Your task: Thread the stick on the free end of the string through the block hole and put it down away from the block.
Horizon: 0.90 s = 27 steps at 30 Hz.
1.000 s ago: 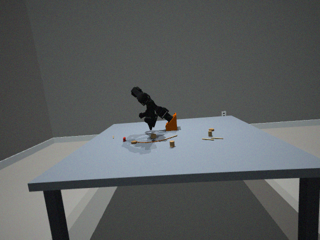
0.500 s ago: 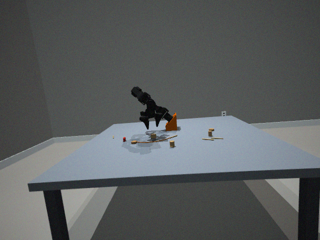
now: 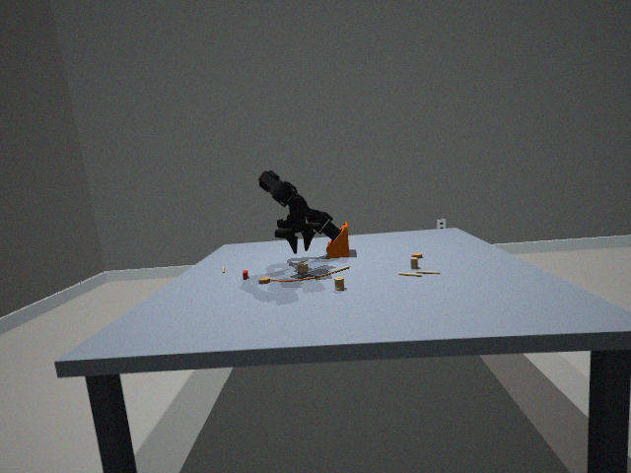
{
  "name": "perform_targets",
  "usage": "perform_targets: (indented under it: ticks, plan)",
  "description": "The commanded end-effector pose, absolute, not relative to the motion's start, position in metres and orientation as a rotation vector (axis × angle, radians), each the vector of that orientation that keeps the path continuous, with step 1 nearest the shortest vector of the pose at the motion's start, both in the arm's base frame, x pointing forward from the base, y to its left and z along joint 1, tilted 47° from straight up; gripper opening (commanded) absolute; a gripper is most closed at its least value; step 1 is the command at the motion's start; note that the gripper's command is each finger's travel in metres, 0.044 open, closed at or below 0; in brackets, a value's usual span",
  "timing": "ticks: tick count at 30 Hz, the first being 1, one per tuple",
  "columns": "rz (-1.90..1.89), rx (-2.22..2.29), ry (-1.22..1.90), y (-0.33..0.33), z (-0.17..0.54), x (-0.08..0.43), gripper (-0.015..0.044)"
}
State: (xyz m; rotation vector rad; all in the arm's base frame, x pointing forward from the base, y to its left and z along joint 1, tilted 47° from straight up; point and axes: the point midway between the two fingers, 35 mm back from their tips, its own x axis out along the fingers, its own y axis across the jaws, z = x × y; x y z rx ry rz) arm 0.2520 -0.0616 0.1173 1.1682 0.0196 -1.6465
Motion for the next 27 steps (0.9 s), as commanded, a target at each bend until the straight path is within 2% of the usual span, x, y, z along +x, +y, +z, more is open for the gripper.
perform_targets:
  ticks: [1, 27]
  plan:
    - [-1.649, 1.172, 0.021, -0.061, 0.117, 0.252, 0.0235]
    - [-1.648, 1.175, 0.023, -0.084, 0.095, 0.255, 0.0235]
